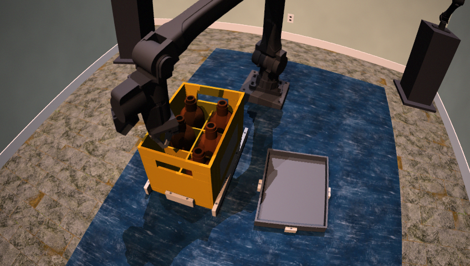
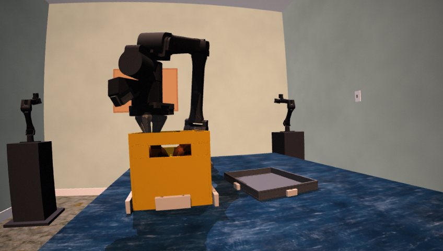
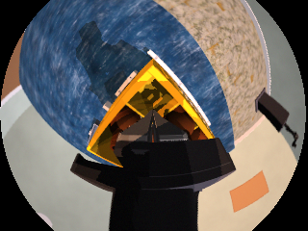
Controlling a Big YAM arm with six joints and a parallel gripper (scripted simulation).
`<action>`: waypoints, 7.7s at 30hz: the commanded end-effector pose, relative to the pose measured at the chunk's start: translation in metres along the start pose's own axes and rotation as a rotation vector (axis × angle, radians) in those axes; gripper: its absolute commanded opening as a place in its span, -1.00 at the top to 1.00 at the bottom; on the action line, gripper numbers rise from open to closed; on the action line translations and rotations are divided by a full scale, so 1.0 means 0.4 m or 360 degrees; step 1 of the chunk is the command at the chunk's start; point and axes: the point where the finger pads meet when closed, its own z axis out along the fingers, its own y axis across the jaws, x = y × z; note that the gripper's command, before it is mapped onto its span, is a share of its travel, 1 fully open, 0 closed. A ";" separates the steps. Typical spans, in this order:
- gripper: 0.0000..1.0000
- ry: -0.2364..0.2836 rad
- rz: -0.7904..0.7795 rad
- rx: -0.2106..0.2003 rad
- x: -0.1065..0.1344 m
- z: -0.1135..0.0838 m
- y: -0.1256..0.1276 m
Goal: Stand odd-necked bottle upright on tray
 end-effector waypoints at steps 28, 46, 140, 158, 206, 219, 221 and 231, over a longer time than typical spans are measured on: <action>-0.21 -0.0002 0.0000 -0.0003 -0.009 0.014 0.016; -0.21 -0.0002 0.0000 -0.0003 -0.009 0.014 0.016; 1.00 -0.0046 -0.0008 -0.0032 0.099 -0.235 0.122; -0.21 -0.0036 -0.0007 -0.0024 0.154 -0.236 0.187; -0.21 0.0002 0.0002 0.0000 0.151 -0.161 0.177; -0.21 0.0006 0.0008 0.0002 0.151 -0.122 0.173; -0.21 0.0006 0.0004 0.0002 0.153 -0.115 0.175; -0.21 -0.0017 0.0000 -0.0013 0.141 -0.107 0.184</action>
